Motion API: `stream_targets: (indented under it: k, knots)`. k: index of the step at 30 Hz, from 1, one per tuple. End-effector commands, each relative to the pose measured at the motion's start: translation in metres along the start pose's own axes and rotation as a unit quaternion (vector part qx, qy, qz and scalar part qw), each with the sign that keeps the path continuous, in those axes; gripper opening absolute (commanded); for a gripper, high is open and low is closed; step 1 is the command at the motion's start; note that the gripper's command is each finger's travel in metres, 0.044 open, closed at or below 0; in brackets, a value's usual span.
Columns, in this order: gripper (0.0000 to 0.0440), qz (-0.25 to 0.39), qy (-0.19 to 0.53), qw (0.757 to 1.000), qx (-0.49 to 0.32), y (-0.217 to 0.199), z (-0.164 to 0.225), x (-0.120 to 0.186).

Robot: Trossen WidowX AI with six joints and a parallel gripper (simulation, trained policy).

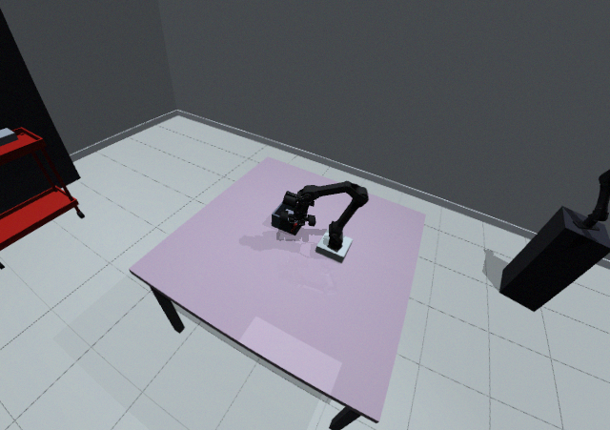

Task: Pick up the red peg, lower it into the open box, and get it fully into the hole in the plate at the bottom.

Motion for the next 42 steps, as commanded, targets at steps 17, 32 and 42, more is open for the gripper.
stream_targets:
  k: [17,32,42]
  knots:
    - [0.0,-0.017,-0.063,0.996,-0.059,0.012,-0.075,0.016]
    - [0.0002,-0.015,-0.082,0.991,-0.108,0.009,-0.121,-0.001]
    - [0.0013,-0.008,-0.074,0.989,-0.131,0.007,-0.143,-0.017]
Point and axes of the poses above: the point midway between the two fingers, 35 mm back from their tips, its own x axis back along the fingers, its own y axis across the jaws, z = x × y, the point moved 9 cm from there along x, back along the fingers, and after that the axes turned 1 degree about -x, right-handed, at the moved point
